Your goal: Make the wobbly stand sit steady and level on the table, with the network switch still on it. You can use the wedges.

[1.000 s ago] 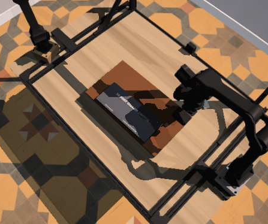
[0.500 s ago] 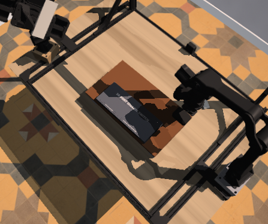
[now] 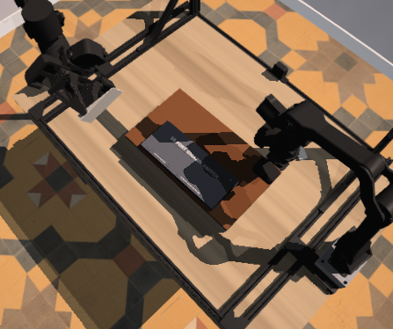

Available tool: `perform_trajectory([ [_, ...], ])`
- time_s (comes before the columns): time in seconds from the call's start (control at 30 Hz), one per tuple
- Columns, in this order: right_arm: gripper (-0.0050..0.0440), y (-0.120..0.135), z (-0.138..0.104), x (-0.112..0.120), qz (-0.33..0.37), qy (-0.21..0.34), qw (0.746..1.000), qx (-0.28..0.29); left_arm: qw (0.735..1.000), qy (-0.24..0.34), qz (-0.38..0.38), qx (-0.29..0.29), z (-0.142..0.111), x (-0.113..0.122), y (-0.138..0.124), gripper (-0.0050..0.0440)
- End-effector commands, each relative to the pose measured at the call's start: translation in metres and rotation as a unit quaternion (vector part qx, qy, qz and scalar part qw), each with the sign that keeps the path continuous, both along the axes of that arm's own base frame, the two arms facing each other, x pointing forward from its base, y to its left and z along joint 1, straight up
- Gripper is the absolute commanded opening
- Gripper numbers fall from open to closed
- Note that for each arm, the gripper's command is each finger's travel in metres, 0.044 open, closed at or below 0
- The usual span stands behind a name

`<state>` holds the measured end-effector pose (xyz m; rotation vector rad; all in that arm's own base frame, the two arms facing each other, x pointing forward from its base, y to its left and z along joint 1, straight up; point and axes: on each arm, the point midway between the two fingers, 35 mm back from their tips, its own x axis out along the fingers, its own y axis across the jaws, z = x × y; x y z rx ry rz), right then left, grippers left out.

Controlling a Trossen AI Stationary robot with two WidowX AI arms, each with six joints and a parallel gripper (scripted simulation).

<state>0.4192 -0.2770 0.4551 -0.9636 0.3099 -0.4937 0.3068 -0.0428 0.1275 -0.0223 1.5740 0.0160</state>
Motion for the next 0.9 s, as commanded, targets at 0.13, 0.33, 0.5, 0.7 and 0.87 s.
perform_trajectory([
  [0.13,0.0,-0.007,-0.037,0.011,0.001,0.054,0.998,0.009,1.0,0.0,0.0,0.0,0.0,0.0,0.0,0.0],
  [0.33,0.0,-0.016,-0.127,0.021,0.018,0.205,0.979,0.02,1.0,0.0,0.0,0.0,0.0,0.0,0.0,0.0],
  [0.5,0.0,-0.016,-0.186,0.02,0.04,0.3,0.953,0.028,1.0,0.0,0.0,0.0,0.0,0.0,0.0,0.0],
  [0.7,0.0,-0.015,-0.183,0.018,0.042,0.296,0.954,0.031,1.0,0.0,0.0,0.0,0.0,0.0,0.0,0.0],
  [0.87,0.0,-0.009,-0.254,0.007,0.081,0.411,0.907,0.042,1.0,0.0,0.0,0.0,0.0,0.0,0.0,0.0],
])
